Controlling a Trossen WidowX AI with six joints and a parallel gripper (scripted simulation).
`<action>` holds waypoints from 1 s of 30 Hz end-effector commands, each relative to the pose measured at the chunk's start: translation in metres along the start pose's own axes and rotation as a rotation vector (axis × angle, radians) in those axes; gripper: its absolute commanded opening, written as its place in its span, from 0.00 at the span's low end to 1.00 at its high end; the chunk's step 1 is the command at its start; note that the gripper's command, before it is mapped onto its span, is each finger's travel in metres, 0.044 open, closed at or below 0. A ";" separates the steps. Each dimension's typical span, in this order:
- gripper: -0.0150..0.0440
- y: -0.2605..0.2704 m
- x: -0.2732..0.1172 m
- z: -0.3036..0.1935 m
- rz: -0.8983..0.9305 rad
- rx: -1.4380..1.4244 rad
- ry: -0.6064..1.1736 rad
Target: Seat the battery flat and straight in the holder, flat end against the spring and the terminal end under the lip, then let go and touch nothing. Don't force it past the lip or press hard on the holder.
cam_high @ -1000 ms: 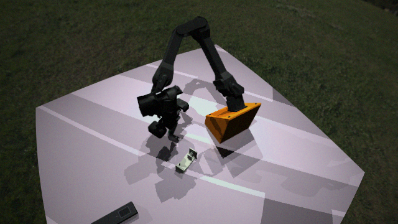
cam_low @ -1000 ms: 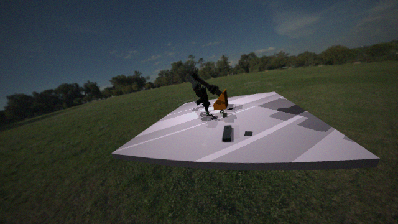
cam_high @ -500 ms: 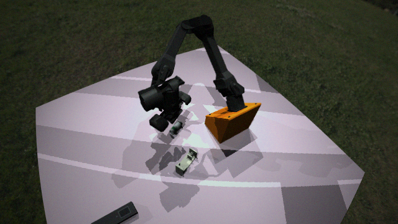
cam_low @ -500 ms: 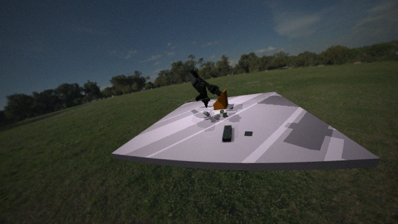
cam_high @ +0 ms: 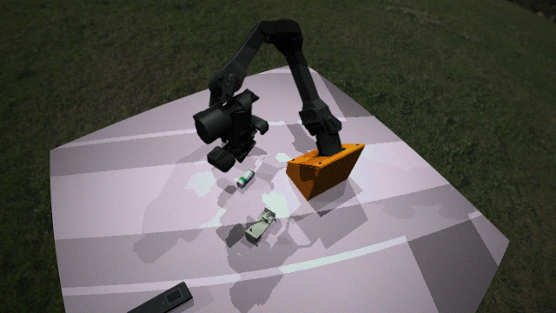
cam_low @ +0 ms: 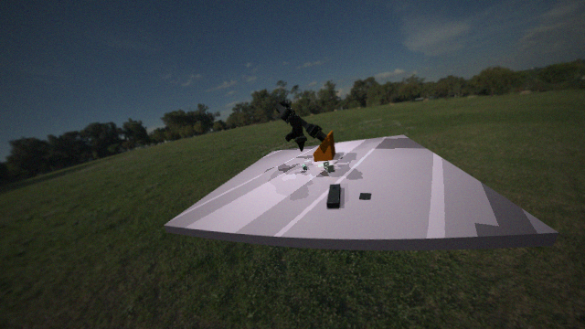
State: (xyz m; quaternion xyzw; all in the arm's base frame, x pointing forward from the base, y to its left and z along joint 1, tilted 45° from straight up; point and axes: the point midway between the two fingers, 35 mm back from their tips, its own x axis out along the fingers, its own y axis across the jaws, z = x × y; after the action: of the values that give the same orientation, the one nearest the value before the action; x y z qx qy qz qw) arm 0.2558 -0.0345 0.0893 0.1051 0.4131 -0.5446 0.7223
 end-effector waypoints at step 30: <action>0.68 -0.024 0.067 -0.001 -0.003 1.584 0.001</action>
State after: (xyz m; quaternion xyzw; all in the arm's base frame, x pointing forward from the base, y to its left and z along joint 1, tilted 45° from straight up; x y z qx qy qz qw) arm 0.2398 -0.0875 0.0485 0.5786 -0.0784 -0.6805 0.4427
